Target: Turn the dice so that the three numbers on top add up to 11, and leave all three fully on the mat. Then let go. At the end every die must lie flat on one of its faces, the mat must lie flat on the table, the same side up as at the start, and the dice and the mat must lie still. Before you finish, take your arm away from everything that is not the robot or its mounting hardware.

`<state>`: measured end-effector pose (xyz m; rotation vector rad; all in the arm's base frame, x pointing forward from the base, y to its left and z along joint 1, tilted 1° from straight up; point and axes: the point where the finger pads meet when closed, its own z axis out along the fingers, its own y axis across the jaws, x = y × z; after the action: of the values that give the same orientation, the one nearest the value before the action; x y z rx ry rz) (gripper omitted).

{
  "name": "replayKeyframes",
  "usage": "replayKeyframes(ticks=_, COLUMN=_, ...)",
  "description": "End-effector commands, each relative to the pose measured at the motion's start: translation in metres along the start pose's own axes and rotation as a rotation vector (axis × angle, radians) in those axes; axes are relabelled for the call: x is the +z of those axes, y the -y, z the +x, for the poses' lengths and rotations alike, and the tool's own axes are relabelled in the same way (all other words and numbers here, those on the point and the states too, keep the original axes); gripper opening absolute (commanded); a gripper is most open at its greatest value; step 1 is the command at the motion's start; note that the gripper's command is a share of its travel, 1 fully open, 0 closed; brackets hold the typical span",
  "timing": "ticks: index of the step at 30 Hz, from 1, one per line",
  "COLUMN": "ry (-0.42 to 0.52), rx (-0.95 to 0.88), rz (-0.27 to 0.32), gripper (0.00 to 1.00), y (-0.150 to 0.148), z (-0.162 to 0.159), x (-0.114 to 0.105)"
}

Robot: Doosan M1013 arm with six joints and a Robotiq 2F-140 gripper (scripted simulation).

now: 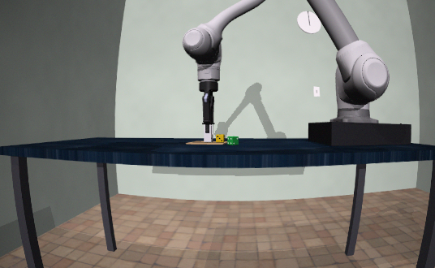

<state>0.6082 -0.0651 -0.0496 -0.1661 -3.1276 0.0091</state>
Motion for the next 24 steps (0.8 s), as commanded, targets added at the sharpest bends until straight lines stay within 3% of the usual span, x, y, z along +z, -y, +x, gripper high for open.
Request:
replayKeyframes(ticks=1, ry=0.000, rx=0.000, rz=0.000, gripper=0.16, y=-0.0001, z=0.0000, x=-0.0001)
replayKeyframes(ticks=24, ry=0.000, rx=0.000, rz=0.000, gripper=0.18, y=-0.0001, z=0.0000, x=-0.0001)
